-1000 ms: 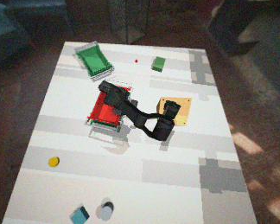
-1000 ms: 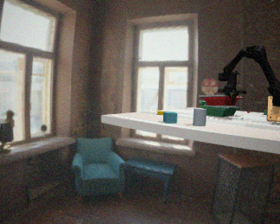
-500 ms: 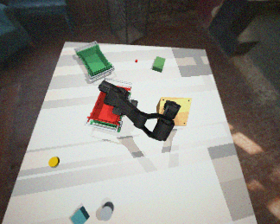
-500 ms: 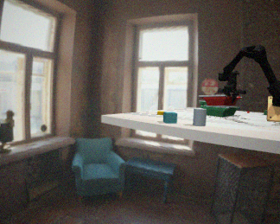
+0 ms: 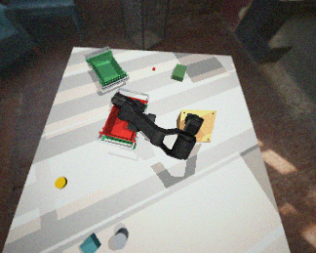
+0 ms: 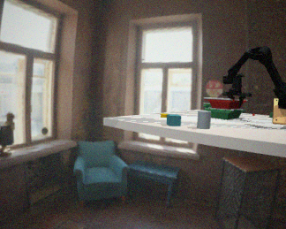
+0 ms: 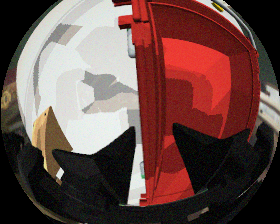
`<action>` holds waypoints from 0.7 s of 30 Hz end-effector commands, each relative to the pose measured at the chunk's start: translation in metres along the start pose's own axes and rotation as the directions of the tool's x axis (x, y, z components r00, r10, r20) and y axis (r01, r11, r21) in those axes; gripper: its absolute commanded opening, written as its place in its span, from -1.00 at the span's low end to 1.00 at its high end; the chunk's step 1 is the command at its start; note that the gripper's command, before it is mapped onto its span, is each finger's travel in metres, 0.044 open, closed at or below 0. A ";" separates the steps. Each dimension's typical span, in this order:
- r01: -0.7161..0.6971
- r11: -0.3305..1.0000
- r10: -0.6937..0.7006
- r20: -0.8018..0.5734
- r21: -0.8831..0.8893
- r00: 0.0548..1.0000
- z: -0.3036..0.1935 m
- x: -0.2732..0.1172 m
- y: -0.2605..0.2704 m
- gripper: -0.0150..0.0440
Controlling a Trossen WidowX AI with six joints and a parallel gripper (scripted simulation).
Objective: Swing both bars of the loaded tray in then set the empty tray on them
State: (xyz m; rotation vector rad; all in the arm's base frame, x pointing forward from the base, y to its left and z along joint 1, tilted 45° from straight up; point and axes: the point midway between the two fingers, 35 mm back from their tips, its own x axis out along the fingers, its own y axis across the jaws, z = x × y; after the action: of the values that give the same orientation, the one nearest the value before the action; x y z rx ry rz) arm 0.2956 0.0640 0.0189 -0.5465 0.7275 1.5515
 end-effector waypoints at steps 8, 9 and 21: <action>-0.002 1.000 0.002 0.003 0.002 1.000 0.000 0.000 0.001 0.70; -0.002 1.000 0.002 0.003 0.002 1.000 0.000 0.000 0.001 0.75; 0.000 1.000 0.000 0.000 0.000 1.000 0.000 -0.001 0.000 1.00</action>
State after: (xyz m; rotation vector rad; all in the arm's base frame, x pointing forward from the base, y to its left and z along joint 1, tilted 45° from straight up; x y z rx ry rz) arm 0.2956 0.0640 0.0189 -0.5465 0.7274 1.5513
